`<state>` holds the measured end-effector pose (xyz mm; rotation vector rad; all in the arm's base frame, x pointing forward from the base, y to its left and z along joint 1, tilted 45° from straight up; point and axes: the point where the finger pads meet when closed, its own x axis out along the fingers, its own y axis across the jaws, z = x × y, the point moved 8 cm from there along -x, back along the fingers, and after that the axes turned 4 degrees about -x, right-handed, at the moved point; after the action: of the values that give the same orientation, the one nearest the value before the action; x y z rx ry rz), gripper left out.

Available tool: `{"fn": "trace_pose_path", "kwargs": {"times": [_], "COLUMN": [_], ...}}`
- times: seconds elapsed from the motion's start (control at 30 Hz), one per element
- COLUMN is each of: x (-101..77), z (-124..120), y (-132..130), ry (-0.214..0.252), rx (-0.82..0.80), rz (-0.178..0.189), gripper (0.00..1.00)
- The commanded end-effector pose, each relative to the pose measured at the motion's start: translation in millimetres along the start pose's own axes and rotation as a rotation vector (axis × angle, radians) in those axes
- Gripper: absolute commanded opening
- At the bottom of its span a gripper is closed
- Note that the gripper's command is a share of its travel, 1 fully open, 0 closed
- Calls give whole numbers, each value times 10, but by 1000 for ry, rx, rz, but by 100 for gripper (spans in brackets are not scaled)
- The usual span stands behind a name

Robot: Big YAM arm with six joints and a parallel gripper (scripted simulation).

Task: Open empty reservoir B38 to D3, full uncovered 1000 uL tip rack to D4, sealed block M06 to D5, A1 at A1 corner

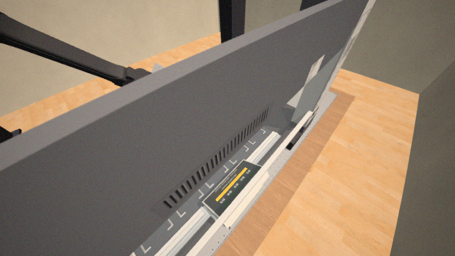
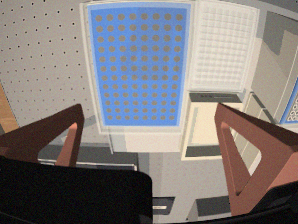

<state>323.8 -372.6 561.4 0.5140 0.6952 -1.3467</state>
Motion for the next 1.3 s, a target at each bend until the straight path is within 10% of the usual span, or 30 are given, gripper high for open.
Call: {"fn": "trace_pose_path", "kwargs": {"times": [0.0,1.27], "x": [-312,-332], "z": [89,-77], "y": [-365,-1904], "ry": [-64,-75], "rx": [31,18], "rz": [16,1], "gripper": [100,100]}}
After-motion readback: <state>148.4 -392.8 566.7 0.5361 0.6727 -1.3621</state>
